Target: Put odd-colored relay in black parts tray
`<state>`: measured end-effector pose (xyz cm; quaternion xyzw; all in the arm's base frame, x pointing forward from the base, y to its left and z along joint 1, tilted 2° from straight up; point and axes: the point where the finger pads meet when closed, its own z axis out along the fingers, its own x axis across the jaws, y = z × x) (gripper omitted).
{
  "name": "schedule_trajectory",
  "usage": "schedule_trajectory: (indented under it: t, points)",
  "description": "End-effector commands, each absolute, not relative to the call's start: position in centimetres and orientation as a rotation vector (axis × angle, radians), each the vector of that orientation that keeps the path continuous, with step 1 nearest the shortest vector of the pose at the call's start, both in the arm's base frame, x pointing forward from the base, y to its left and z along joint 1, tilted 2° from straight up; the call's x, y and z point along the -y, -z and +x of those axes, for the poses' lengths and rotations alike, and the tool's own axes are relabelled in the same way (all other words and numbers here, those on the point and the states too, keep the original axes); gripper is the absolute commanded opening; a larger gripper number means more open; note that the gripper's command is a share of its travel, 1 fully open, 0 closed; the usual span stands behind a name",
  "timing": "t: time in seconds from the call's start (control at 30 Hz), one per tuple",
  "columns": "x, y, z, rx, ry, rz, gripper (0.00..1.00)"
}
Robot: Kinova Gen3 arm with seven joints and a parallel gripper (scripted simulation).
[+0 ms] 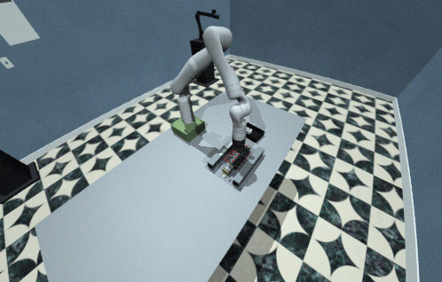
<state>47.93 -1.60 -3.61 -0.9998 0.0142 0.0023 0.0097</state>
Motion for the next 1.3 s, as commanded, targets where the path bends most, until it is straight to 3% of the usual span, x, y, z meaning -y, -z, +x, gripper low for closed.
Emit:
schedule_trajectory:
  t: [0.0,1.27]
  points:
    - [1.6,3.52,48.01,-0.044,-0.006,-3.122,0.0]
    - [1.61,3.5,48.2,-0.043,-0.103,-3.119,0.0]
